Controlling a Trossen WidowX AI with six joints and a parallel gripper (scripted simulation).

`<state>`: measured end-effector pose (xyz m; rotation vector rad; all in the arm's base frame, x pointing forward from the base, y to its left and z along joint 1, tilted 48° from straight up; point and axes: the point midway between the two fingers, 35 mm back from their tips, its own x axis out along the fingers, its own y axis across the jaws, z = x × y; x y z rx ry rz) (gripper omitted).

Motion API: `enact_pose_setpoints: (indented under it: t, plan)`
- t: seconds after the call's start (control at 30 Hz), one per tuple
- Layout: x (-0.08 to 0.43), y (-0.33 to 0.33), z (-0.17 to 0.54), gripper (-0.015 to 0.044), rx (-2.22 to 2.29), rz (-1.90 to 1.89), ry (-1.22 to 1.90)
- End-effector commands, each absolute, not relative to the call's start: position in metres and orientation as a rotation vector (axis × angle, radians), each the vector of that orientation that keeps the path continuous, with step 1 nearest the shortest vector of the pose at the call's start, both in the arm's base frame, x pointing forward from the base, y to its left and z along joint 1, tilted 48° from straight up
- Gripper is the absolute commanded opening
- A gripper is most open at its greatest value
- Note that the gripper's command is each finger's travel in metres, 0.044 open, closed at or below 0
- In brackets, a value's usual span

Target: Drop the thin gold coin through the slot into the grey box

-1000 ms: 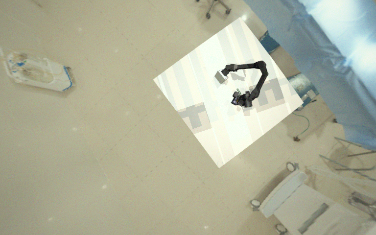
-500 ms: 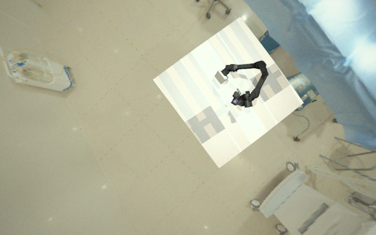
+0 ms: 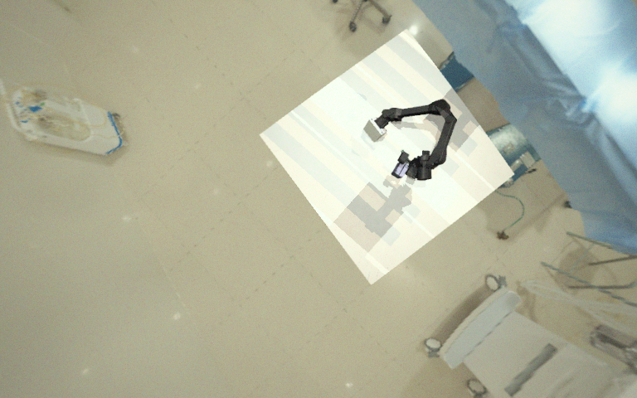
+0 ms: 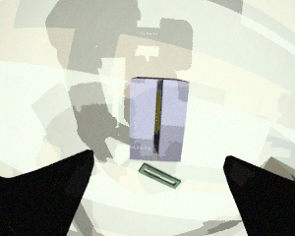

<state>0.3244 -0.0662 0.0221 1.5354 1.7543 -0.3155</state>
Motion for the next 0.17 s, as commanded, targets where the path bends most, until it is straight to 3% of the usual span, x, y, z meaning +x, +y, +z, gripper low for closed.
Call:
enact_pose_setpoints:
  t: [0.0, 0.13]
  plan:
    - [0.3230, -0.0642, 0.0229, 0.0440, 1.520, -0.311, 1.773]
    - [0.3230, -0.0642, 0.0229, 0.0440, 1.520, -0.311, 1.773]
